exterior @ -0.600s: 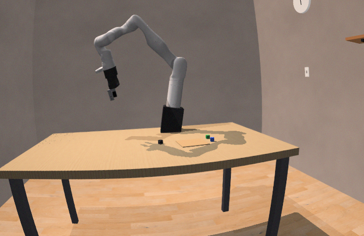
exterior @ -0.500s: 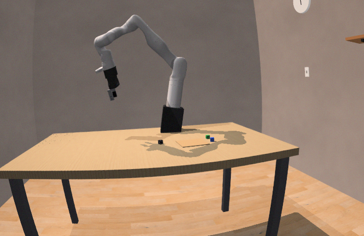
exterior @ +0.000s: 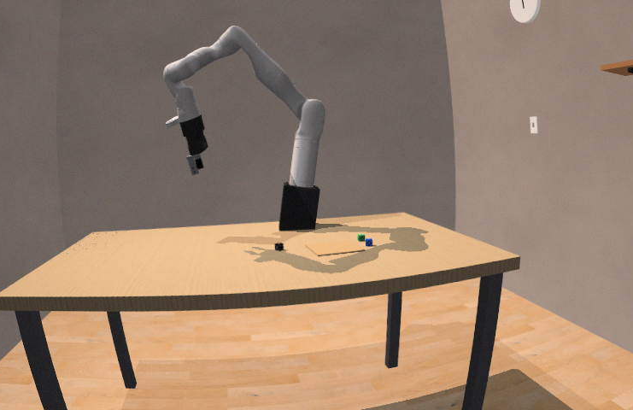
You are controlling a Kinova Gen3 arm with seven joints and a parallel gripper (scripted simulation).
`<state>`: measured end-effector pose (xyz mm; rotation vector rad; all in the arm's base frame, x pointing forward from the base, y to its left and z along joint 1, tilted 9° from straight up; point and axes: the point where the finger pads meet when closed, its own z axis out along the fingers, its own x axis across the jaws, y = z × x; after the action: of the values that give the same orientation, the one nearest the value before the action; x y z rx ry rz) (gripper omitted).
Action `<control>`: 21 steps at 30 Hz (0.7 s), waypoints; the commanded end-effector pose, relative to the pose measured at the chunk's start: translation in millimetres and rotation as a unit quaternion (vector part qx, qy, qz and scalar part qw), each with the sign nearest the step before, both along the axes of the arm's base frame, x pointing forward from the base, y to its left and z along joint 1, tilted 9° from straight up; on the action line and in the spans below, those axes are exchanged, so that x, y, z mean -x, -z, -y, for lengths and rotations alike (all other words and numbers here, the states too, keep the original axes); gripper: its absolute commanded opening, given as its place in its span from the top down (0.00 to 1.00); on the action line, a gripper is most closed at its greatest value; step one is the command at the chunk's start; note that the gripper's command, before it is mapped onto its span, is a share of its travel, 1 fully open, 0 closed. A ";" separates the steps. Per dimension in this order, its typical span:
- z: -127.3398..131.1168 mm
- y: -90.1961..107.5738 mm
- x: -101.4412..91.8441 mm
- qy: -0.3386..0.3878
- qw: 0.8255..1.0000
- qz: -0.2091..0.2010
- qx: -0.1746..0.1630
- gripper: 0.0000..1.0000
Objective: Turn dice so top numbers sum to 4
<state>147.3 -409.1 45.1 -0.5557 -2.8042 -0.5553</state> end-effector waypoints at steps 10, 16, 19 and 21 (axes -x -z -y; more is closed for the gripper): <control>-19.7 19.8 -22.7 -0.130 0.991 0.033 0.015 0.00; -44.8 36.7 -49.1 -0.264 0.961 0.072 0.026 0.00; -64.5 45.3 -67.5 -0.351 0.930 0.100 0.031 0.00; -75.3 48.7 -76.6 -0.393 0.912 0.115 0.033 0.00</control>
<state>218.7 -351.5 -1.7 0.5658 -2.9375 -0.3585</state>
